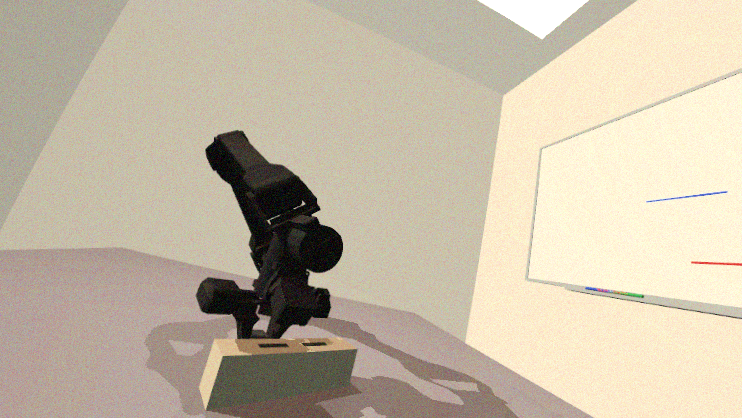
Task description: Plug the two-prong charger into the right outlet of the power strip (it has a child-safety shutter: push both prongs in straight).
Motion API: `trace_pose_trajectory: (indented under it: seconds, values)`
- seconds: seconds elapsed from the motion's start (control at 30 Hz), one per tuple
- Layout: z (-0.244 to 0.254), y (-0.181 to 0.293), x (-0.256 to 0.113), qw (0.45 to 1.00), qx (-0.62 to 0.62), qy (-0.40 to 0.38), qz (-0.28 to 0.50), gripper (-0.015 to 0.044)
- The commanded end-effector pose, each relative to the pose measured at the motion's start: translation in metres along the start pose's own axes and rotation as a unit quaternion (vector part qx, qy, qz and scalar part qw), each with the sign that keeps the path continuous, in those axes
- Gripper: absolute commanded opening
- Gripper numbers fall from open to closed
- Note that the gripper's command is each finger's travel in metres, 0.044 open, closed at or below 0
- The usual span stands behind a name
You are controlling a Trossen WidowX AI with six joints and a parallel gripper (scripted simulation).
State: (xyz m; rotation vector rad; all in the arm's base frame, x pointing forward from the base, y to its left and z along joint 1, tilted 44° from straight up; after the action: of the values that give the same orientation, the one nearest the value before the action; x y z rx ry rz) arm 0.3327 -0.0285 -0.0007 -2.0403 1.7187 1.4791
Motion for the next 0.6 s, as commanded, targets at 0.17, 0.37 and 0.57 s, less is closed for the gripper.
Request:
trace_pose_trajectory:
  seconds: [0.17, 0.37, 0.57]
  values:
    - [-0.0036, -0.0100, -0.0017, 1.000, 0.011, 0.001, -0.009, 0.0000]
    - [-0.0041, -0.0123, -0.0018, 1.000, 0.011, 0.001, -0.010, 0.0000]
    - [-0.0045, -0.0138, -0.0019, 1.000, 0.011, 0.001, -0.010, 0.0000]
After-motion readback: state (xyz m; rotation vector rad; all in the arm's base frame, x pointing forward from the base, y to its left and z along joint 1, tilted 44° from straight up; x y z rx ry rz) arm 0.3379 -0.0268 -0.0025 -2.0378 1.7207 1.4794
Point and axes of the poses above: the point midway between the two fingers, 35 mm back from their tips, its own x axis out along the fingers, its own z axis across the jaws, y = z × x, the point moved 1 cm from there along -x, back along the fingers, and after that the axes turned 10 degrees about -x, right-handed, at the moved point
